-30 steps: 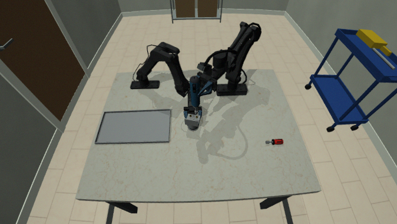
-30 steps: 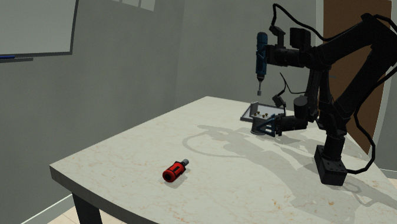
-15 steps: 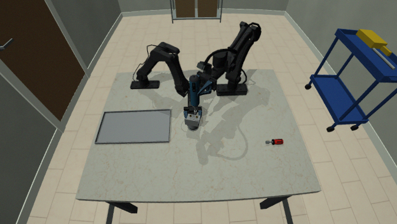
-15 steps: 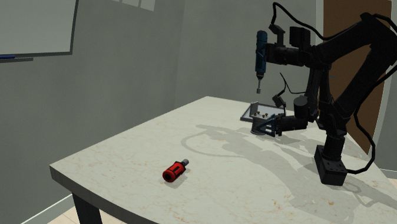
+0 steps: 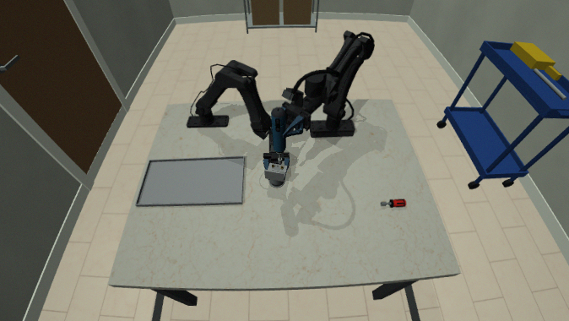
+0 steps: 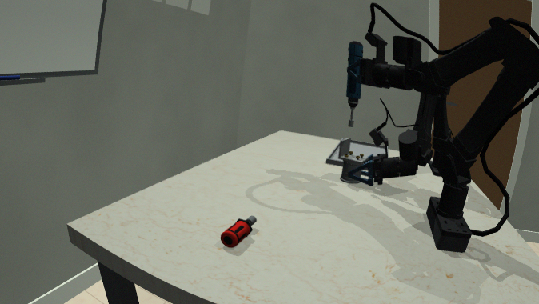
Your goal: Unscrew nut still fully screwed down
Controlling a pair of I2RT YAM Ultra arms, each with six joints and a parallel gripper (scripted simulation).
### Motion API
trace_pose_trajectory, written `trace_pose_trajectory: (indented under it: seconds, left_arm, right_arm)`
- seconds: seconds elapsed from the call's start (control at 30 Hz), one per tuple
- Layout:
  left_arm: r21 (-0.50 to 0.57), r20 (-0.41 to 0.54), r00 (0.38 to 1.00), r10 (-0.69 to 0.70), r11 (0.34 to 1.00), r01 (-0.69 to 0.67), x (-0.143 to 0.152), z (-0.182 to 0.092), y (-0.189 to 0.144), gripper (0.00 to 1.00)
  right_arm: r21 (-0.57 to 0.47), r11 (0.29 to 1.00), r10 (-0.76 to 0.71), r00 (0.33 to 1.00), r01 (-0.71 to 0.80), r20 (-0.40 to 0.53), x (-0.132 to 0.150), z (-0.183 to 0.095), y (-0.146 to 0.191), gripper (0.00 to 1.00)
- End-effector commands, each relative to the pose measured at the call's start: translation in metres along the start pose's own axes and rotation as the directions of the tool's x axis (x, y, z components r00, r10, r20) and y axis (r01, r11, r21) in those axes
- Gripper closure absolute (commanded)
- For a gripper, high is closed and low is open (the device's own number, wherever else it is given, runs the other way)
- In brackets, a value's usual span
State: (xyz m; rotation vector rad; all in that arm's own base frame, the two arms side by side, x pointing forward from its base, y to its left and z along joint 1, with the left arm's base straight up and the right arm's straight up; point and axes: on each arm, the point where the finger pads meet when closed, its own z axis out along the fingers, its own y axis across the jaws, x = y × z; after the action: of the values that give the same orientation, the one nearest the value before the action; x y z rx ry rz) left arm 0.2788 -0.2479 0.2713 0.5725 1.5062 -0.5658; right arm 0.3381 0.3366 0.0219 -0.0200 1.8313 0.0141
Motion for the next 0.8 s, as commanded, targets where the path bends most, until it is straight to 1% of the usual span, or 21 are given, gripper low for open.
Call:
trace_pose_trajectory:
  seconds: [0.0, 0.77]
  left_arm:
    - [-0.008, 0.160, 0.987, 0.007, 1.000, -0.006, -0.0560, 0.0029, 0.0040, 0.58]
    - [-0.003, 0.166, 0.986, 0.007, 1.000, -0.006, -0.0603, 0.0028, 0.0023, 0.58]
  right_arm:
    - [-0.005, 0.999, 0.040, 0.999, -0.039, 0.023, -0.0155, 0.0027, 0.0073, 0.41]
    - [-0.005, 0.999, 0.040, 0.999, -0.039, 0.023, -0.0155, 0.0027, 0.0073, 0.41]
